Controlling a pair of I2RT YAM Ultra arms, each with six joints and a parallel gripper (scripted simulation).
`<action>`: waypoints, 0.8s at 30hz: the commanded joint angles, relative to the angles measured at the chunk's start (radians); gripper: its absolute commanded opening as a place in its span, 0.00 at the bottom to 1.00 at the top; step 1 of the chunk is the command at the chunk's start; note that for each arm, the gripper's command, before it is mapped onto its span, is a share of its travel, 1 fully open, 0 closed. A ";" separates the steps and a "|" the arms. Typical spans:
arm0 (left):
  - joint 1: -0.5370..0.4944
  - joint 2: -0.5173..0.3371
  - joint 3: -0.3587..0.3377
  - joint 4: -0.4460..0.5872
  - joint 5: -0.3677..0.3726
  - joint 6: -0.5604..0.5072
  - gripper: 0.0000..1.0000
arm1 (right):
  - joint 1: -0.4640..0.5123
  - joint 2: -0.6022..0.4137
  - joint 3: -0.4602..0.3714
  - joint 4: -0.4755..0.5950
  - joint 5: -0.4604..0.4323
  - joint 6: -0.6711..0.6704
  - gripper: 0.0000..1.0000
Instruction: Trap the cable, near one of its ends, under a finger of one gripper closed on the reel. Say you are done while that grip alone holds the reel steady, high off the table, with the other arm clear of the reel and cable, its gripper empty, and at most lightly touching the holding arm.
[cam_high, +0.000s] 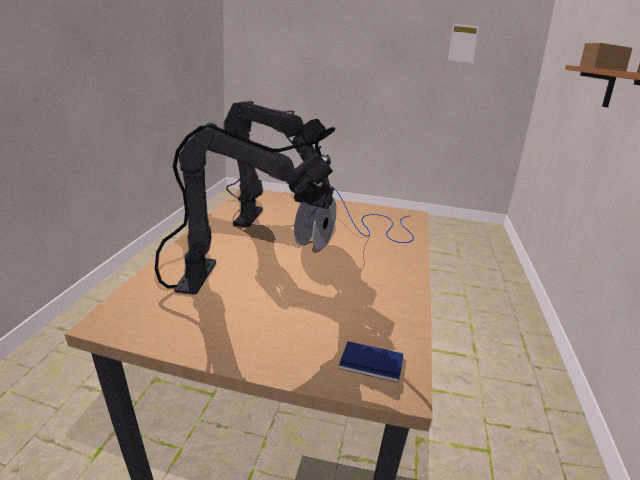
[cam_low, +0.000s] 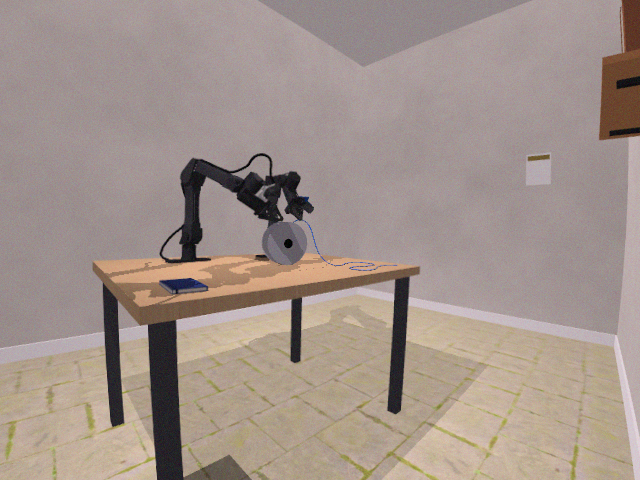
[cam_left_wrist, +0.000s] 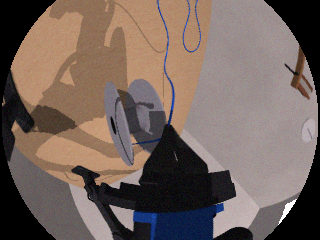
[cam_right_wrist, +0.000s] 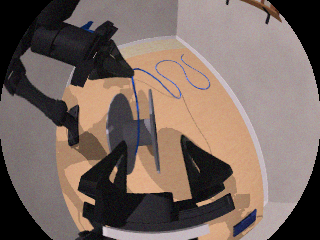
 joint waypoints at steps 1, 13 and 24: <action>-0.009 0.005 0.057 -0.018 -0.021 0.007 0.00 | 0.002 -0.026 0.012 -0.014 -0.014 0.001 0.75; -0.010 -0.009 0.064 0.002 -0.021 0.006 0.00 | 0.006 -0.031 0.011 -0.014 -0.014 0.005 0.75; -0.009 -0.033 -0.009 0.018 -0.021 0.006 0.00 | 0.010 -0.025 0.009 -0.014 -0.013 0.006 0.75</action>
